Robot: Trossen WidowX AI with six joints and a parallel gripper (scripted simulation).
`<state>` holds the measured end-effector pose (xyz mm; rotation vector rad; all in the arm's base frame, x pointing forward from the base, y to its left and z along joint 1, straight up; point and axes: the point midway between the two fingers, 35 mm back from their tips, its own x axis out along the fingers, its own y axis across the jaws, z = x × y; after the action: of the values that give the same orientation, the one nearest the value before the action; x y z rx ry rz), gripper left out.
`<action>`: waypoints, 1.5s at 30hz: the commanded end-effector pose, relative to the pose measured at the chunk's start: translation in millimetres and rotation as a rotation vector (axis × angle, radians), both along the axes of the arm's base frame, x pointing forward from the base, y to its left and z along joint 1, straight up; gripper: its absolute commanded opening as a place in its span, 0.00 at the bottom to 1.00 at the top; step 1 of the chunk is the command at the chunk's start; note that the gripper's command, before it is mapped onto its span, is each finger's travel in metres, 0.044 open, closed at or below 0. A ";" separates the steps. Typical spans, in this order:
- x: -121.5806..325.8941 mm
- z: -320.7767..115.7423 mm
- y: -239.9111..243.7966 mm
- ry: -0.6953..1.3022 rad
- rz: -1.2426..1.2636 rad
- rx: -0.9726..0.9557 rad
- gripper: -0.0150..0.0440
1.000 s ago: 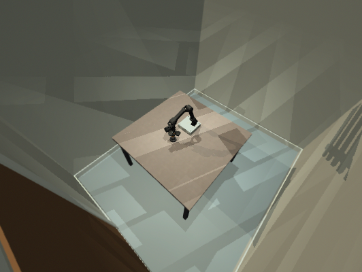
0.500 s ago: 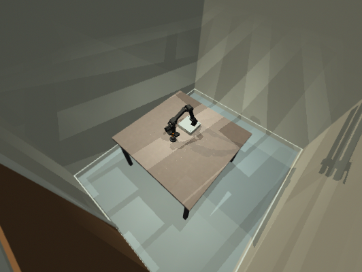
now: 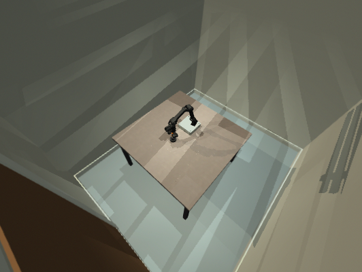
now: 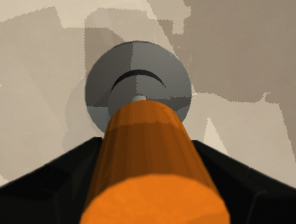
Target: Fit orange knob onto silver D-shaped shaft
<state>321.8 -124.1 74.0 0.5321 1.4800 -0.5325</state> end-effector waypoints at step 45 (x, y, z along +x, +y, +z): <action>5.7 -5.5 -0.4 -0.014 -0.929 0.025 0.25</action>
<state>327.9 -125.4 72.9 1.2375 1.1659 -1.2146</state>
